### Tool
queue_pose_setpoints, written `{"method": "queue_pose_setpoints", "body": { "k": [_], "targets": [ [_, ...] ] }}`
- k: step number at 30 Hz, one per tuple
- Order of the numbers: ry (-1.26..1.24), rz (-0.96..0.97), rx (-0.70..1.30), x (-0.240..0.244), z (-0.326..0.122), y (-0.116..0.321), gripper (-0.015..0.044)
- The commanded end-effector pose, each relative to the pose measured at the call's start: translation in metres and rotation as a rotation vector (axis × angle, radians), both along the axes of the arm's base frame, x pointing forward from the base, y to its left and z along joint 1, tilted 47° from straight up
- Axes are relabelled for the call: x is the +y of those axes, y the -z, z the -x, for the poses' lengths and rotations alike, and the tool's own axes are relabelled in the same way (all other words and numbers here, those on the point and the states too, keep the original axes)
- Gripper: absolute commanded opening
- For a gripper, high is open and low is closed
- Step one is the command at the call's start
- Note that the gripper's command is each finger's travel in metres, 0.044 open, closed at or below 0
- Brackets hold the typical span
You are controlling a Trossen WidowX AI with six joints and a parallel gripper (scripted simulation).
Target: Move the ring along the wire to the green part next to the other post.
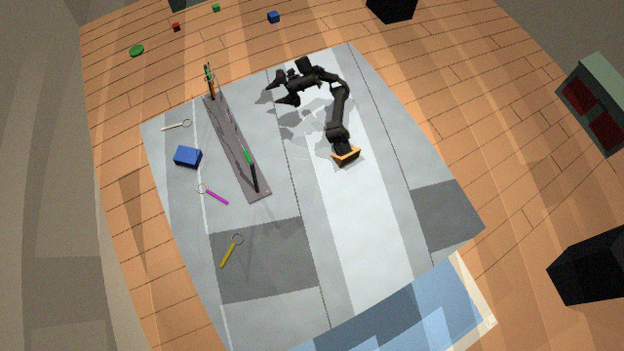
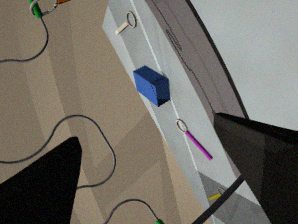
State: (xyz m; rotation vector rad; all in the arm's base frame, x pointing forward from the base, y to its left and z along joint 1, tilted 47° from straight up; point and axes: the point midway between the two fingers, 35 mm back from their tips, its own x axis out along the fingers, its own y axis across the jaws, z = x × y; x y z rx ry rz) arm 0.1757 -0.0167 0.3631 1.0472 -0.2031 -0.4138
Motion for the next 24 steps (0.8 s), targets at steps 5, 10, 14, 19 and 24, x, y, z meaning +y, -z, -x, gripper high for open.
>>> {"method": "queue_pose_setpoints", "body": {
  "k": [5, 10, 14, 19, 24],
  "targets": [
    [-0.029, 0.063, 0.038, 0.007, -0.015, -0.009, 0.0269],
    [-0.071, 0.157, 0.082, 0.015, -0.039, -0.021, 0.016],
    [-0.104, 0.239, 0.109, 0.017, -0.059, -0.031, 0.016],
    [-0.143, 0.348, 0.133, 0.015, -0.087, -0.044, 0.016],
    [-0.177, 0.467, 0.149, 0.006, -0.114, -0.056, 0.016]
  ]
}}
